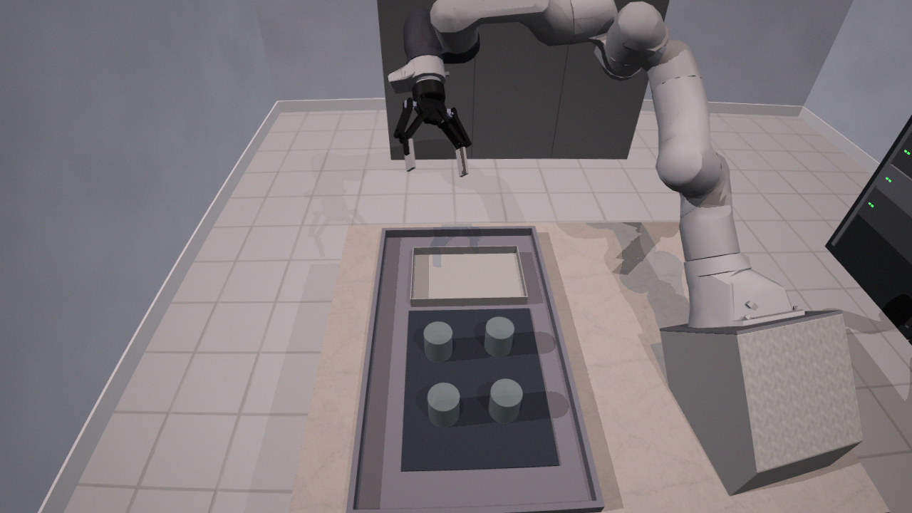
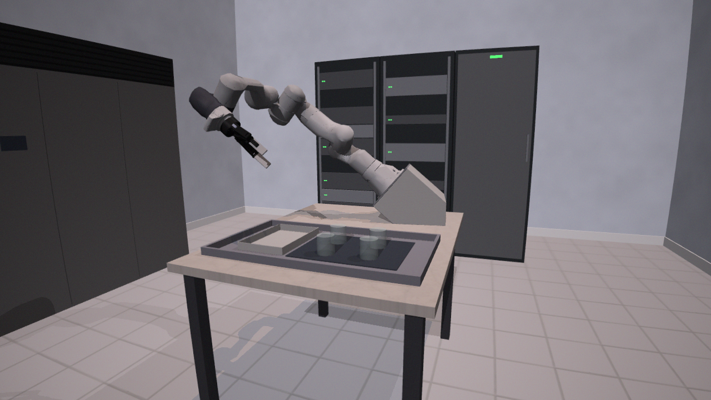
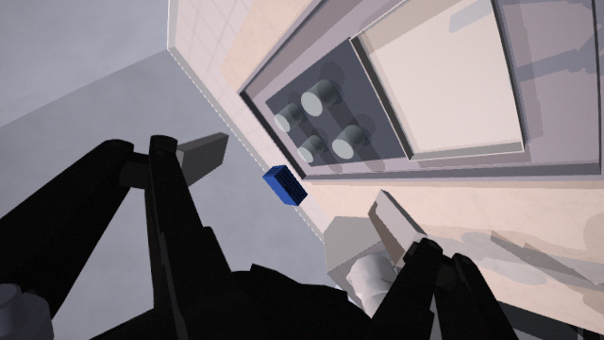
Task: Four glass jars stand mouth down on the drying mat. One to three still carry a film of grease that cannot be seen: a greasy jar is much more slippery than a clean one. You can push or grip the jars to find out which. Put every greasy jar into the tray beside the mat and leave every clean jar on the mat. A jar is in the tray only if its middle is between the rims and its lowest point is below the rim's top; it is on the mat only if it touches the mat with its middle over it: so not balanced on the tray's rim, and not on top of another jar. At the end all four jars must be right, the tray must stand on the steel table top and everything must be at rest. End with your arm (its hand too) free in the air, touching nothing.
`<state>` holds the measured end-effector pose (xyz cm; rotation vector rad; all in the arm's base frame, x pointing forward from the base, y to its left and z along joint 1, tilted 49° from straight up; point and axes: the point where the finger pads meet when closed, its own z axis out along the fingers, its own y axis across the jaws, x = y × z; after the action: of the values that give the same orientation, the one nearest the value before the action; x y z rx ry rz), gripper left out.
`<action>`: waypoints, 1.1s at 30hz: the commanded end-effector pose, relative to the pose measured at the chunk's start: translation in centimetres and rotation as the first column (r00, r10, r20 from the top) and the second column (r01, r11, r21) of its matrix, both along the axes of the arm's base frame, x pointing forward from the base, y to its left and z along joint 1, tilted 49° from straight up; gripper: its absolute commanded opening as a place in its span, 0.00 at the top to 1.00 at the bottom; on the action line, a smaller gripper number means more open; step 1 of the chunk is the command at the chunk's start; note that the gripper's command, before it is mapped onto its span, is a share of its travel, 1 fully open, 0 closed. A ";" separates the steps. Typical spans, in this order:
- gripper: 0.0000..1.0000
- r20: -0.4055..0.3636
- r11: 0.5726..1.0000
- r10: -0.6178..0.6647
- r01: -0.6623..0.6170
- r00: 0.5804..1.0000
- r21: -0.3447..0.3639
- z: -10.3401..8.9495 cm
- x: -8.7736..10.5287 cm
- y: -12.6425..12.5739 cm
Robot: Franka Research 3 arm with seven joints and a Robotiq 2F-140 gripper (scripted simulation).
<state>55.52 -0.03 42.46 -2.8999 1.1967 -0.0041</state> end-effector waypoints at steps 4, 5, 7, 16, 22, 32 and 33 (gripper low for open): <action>0.00 -0.012 1.000 0.011 -0.011 1.000 -0.003 -1.1 -0.6 0.4; 0.00 -0.012 1.000 0.011 -0.011 1.000 -0.003 -1.1 -0.6 0.4; 0.00 -0.024 1.000 0.021 -0.022 0.999 -0.006 -2.2 -1.3 0.7; 0.00 -0.079 0.997 0.069 -0.070 0.994 -0.017 -7.2 -4.1 2.2; 0.00 -0.104 0.996 0.090 -0.092 0.991 -0.021 -9.4 -5.4 2.9; 0.00 -0.165 0.989 0.140 -0.147 0.976 -0.029 -15.0 -8.6 4.7; 0.00 -0.171 0.988 0.145 -0.153 0.974 -0.030 -15.5 -8.9 4.8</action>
<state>46.65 4.04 28.09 -3.0594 1.0602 0.2395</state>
